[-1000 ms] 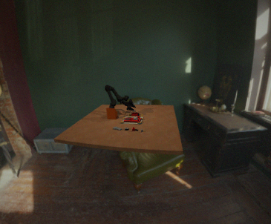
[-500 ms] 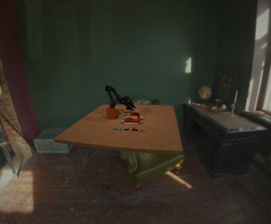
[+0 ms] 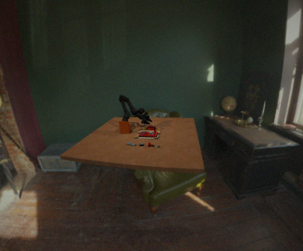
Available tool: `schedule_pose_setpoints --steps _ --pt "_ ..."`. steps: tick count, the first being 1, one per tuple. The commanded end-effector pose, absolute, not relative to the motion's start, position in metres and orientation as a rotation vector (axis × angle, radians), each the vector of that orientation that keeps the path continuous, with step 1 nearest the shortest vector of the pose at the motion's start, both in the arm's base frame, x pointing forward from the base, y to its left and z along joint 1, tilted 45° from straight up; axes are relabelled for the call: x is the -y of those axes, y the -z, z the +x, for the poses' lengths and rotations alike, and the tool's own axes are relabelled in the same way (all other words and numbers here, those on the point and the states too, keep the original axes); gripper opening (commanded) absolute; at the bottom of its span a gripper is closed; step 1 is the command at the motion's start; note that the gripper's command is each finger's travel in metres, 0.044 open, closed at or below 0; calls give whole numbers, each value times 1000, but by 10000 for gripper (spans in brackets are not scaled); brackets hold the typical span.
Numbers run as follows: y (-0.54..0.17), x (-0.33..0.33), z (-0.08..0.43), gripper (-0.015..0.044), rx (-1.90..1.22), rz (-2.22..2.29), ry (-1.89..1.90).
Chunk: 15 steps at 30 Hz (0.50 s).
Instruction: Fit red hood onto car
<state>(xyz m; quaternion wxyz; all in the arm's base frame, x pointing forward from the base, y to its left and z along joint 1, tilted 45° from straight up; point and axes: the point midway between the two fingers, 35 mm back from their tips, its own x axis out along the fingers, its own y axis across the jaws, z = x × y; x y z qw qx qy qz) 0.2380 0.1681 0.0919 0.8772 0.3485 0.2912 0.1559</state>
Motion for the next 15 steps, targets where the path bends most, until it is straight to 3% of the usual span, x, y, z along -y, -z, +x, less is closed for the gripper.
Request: schedule_pose_setpoints --steps 1,15 --pt "-90 -170 238 440 -605 731 -322" --pt "-83 -177 239 440 -604 732 -323"
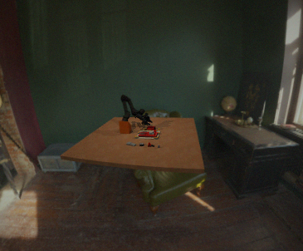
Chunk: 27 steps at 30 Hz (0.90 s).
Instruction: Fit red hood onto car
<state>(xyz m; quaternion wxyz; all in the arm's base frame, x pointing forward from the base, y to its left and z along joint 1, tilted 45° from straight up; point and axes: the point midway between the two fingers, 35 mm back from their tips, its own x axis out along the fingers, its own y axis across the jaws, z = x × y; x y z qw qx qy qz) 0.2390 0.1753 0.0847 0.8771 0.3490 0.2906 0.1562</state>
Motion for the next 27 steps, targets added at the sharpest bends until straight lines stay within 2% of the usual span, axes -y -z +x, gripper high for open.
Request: schedule_pose_setpoints --steps 1,27 --pt "-82 -177 239 440 -604 732 -323" --pt "-69 -189 238 440 -601 734 -324"
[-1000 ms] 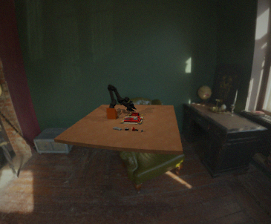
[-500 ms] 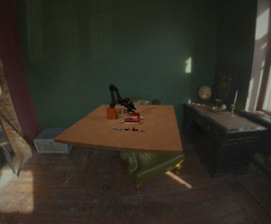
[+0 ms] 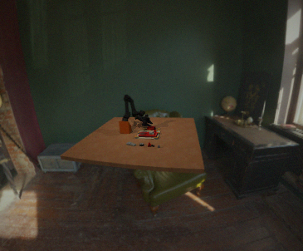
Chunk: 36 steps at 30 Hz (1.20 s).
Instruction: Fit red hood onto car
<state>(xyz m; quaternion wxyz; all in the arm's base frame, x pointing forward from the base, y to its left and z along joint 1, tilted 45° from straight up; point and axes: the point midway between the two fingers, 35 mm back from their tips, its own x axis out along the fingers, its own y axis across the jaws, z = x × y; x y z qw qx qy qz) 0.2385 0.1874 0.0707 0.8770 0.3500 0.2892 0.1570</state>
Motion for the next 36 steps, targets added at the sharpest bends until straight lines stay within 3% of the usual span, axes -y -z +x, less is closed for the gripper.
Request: schedule_pose_setpoints --steps 1,36 --pt "-68 -189 238 440 -601 734 -325" --pt "-53 -201 234 440 -598 736 -327"
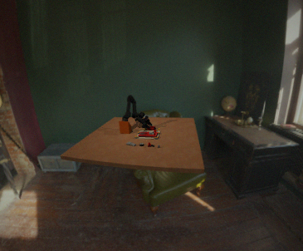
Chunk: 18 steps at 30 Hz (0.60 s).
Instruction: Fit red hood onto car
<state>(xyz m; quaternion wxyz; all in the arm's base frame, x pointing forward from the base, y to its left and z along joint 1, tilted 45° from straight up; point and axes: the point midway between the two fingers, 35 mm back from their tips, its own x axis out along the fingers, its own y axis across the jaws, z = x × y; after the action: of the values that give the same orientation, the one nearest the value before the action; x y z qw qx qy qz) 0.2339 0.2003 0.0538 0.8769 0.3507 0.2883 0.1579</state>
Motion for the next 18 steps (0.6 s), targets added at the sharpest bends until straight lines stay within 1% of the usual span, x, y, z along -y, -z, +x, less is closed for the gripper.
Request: schedule_pose_setpoints --steps 1,18 --pt "-53 -202 234 440 -598 736 -326" --pt "-47 -208 233 440 -598 737 -326"
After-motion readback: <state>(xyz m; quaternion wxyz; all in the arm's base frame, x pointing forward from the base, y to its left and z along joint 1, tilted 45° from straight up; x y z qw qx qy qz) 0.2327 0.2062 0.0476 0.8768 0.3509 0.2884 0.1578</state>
